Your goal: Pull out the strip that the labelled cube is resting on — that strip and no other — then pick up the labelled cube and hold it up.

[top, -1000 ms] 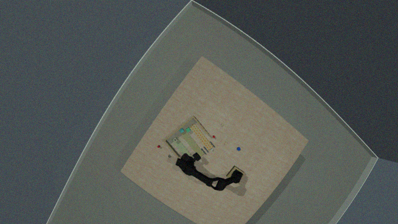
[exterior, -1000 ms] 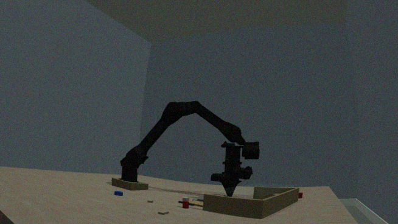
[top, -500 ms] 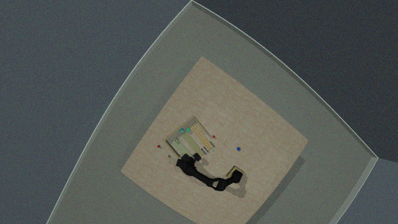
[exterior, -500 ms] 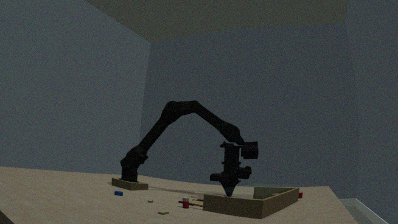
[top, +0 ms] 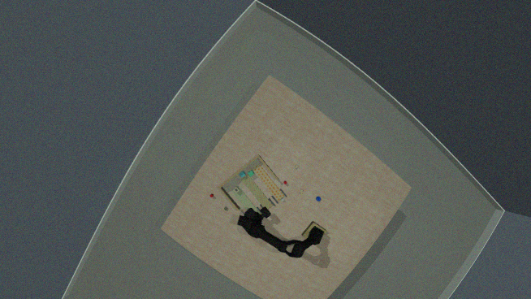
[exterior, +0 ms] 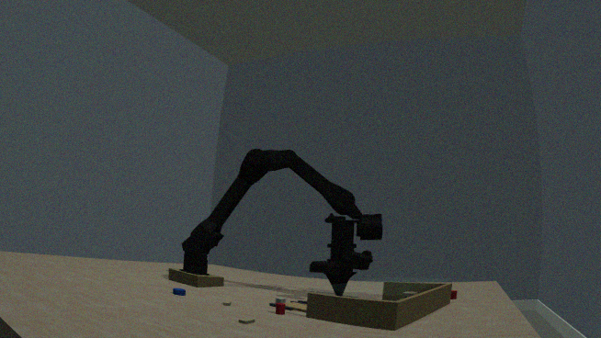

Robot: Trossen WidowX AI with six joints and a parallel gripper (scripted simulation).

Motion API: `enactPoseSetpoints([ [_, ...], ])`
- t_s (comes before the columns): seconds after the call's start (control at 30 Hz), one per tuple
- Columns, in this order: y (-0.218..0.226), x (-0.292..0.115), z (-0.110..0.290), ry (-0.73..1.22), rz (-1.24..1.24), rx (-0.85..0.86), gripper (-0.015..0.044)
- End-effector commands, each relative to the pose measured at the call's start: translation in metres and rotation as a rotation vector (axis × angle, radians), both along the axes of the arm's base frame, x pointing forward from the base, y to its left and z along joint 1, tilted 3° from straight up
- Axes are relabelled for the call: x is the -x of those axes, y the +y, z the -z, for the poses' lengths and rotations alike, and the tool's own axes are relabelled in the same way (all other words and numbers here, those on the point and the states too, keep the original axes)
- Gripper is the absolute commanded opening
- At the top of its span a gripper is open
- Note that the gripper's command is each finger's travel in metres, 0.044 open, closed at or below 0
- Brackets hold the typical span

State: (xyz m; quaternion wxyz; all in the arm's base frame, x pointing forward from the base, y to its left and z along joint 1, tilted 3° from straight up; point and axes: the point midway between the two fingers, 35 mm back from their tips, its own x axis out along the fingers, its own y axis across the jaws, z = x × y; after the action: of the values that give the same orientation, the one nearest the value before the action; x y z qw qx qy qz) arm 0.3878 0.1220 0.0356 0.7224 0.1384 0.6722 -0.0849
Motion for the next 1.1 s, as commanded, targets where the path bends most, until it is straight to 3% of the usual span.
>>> enactPoseSetpoints([
  [0.0,0.004,0.01,0.006,0.021,-0.002,-0.001,0.0],
  [1.07,0.018,0.057,0.01,0.026,-0.002,-0.002,0.0],
])
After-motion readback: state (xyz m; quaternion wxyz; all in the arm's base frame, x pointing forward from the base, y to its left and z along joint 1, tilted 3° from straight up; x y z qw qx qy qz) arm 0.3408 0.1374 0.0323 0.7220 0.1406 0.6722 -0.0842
